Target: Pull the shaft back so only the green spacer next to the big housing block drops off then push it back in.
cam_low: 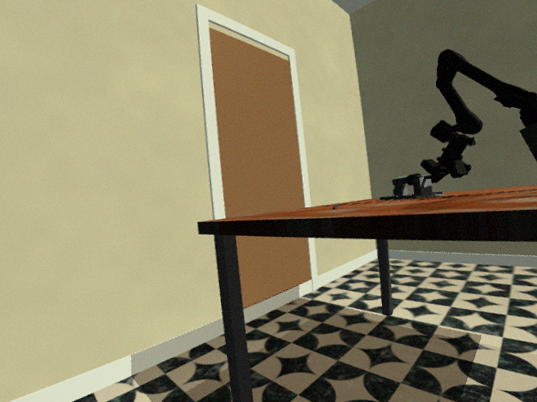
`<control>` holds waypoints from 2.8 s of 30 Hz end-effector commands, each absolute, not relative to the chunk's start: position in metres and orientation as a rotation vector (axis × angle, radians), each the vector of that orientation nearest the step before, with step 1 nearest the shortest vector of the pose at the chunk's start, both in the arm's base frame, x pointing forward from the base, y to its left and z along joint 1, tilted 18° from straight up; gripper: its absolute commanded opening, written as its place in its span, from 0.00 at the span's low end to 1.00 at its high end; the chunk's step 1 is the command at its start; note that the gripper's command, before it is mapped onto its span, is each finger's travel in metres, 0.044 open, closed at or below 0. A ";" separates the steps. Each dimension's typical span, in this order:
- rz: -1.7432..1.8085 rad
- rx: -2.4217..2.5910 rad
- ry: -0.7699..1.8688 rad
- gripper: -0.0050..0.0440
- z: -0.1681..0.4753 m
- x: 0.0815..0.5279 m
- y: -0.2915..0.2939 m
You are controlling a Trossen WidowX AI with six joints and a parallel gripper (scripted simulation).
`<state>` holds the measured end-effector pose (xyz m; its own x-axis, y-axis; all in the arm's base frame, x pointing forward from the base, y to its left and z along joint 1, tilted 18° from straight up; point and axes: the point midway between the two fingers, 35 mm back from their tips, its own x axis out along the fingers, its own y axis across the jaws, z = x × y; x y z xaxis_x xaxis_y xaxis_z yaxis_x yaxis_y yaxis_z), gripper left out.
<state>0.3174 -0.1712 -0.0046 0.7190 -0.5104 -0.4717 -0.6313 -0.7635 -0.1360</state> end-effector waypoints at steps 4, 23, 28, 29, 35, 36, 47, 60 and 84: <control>0.601 -2.634 0.899 0.10 -0.005 0.316 -0.170; 0.601 -2.634 0.899 0.10 -0.006 0.315 -0.169; 0.599 -2.638 0.898 0.10 -0.005 0.316 -0.170; 0.599 -2.638 0.898 0.10 -0.005 0.316 -0.170; 0.599 -2.638 0.898 0.10 -0.005 0.316 -0.170; 0.599 -2.638 0.898 0.10 -0.005 0.316 -0.170; 0.601 -2.634 0.899 0.10 -0.004 0.317 -0.171; 0.601 -2.634 0.899 0.10 -0.003 0.319 -0.174; 0.601 -2.634 0.899 0.10 -0.001 0.324 -0.178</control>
